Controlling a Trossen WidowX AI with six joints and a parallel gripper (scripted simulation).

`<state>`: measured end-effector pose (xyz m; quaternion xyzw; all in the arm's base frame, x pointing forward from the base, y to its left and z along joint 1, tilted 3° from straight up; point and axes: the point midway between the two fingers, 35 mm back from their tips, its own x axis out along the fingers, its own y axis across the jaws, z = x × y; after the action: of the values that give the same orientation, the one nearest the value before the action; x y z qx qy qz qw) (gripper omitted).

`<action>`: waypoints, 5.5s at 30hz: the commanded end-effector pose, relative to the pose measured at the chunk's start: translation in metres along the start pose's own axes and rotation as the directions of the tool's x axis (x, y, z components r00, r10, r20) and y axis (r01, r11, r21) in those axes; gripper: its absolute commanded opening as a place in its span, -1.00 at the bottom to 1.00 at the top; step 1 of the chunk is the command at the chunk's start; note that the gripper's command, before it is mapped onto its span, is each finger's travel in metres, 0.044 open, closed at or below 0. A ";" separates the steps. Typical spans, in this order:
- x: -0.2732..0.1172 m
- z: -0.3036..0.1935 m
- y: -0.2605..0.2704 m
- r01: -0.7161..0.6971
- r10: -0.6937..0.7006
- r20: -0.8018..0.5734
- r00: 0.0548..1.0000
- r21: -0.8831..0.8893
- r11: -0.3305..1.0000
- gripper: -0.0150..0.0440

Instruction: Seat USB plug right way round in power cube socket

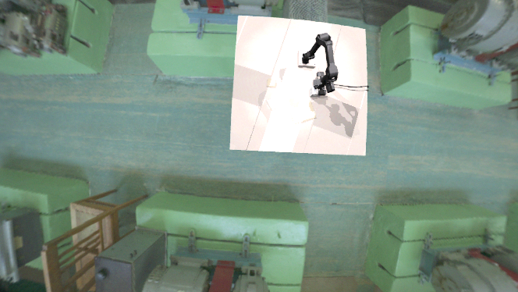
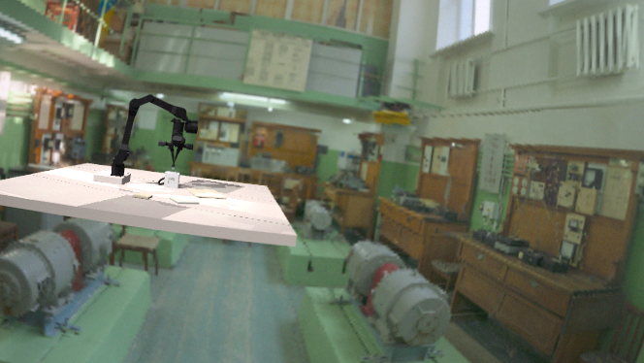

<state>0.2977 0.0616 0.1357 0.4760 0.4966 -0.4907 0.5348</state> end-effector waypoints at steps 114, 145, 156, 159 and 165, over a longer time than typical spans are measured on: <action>0.014 -0.008 -0.001 -0.002 0.004 -0.034 0.999 0.060 0.998 -0.49; 0.018 -0.008 -0.001 -0.002 0.004 -0.034 0.999 0.060 0.998 -0.49; 0.019 -0.008 -0.001 -0.002 0.004 -0.034 0.999 0.060 0.998 -0.49; 0.019 -0.008 -0.001 -0.002 0.004 -0.034 0.999 0.060 0.998 -0.49; 0.020 -0.008 -0.001 -0.002 0.004 -0.034 0.999 0.060 0.998 -0.49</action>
<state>0.2967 0.0673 0.1159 0.4982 0.4898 -0.4968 0.5149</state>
